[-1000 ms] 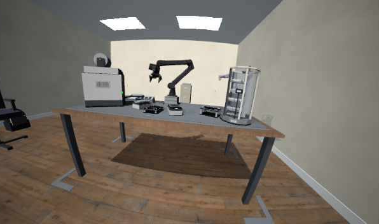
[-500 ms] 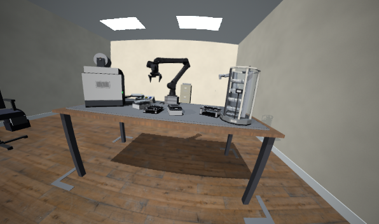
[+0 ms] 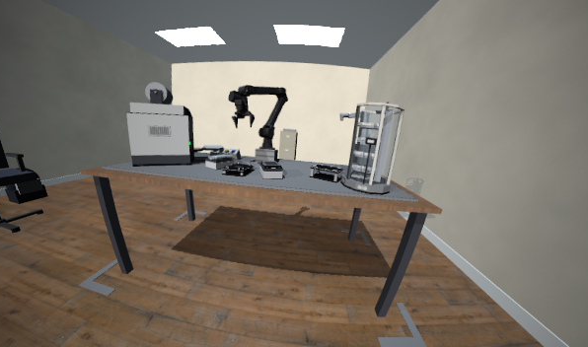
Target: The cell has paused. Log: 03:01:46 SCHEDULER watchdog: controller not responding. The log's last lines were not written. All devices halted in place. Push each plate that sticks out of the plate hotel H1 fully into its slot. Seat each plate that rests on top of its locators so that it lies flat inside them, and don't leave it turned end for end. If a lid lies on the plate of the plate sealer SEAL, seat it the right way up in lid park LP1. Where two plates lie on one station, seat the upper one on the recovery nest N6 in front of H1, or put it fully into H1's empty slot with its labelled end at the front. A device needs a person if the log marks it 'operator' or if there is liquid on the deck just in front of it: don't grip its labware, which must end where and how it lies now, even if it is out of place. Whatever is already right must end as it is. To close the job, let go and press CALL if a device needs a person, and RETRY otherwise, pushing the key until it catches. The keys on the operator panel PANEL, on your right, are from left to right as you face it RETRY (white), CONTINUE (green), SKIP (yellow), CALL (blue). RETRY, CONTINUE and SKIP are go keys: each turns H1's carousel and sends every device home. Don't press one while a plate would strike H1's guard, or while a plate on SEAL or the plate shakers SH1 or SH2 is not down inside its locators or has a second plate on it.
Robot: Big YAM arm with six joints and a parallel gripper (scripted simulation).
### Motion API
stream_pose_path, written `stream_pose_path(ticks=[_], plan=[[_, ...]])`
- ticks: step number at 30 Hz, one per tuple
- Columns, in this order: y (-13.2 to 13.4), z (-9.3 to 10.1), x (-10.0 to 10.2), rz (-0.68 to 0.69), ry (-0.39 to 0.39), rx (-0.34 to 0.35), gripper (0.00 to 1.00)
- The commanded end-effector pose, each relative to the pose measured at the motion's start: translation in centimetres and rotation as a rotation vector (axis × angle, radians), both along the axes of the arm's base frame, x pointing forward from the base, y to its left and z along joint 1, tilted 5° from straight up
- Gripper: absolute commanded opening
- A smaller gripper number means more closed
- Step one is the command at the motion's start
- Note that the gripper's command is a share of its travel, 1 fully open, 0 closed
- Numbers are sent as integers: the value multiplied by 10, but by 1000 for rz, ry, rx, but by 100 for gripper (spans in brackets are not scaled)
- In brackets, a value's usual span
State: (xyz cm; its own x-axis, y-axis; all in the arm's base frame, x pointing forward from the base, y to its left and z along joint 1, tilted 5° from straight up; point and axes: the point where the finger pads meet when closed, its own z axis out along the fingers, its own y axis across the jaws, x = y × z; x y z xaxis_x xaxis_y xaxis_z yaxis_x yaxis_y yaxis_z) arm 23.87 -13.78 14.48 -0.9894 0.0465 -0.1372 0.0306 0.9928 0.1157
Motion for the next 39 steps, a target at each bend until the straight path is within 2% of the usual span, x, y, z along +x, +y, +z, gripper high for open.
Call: stream_pose_path(ticks=[1,3,4,6,8,13,14,21,23,25,29,31,32,39], plan=[[5,18,28,-64,31,-8,100],[13,17,35,-64,31,-7,100],[17,16,39,-66,62,-17,100],[17,16,39,-66,62,-17,100],[26,14,46,-68,99,-33,100],[45,12,64,-69,92,-38,100],[51,11,63,-70,131,-53,100],[83,6,81,-72,165,-81,100],[83,6,81,-72,165,-81,100],[91,4,85,-74,189,-113,100],[104,3,90,-74,189,-110,100],[104,3,91,-74,189,-110,100],[102,-3,82,-74,191,-108,100],[102,-3,82,-74,191,-108,100]])
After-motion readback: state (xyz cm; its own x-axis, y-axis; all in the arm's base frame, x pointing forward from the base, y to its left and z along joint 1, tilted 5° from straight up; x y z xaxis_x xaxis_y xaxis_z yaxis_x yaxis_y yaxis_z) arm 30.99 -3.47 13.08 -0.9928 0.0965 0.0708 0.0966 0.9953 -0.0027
